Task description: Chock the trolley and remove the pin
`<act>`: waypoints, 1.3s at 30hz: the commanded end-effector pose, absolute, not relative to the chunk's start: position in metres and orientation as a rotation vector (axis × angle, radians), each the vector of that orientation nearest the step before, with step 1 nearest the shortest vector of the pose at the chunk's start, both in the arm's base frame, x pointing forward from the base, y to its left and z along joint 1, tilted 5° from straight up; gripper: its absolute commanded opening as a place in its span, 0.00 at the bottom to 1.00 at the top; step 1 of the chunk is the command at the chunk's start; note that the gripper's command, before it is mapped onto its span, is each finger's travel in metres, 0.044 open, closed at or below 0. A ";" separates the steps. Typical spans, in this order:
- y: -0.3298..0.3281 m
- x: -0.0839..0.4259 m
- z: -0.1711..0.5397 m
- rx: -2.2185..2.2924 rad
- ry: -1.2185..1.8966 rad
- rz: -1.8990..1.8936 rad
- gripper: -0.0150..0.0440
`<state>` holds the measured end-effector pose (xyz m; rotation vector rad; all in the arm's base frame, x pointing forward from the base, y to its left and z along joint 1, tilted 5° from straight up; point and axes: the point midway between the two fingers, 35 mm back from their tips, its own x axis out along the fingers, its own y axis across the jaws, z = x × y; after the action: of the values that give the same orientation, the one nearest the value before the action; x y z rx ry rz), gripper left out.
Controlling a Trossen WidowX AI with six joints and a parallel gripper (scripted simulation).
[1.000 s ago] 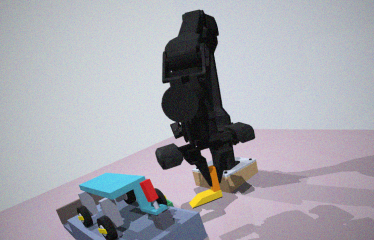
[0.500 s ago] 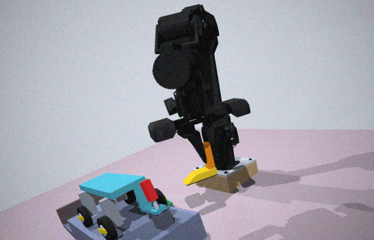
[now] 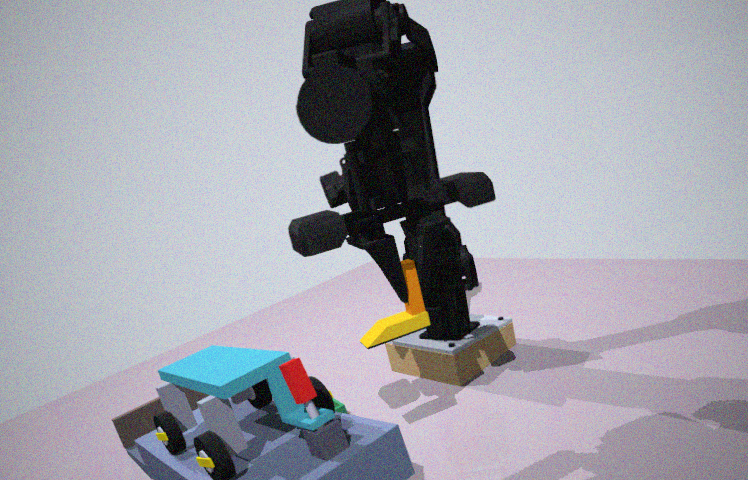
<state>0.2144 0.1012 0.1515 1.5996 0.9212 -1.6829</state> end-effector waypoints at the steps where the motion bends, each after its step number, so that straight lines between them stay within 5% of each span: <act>1: 0.101 0.215 0.152 1.545 0.979 -1.627 0.25; 39: 0.101 0.215 0.152 0.652 1.543 -0.658 0.25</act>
<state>0.2150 0.1010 0.1519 0.7140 1.5172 -0.7249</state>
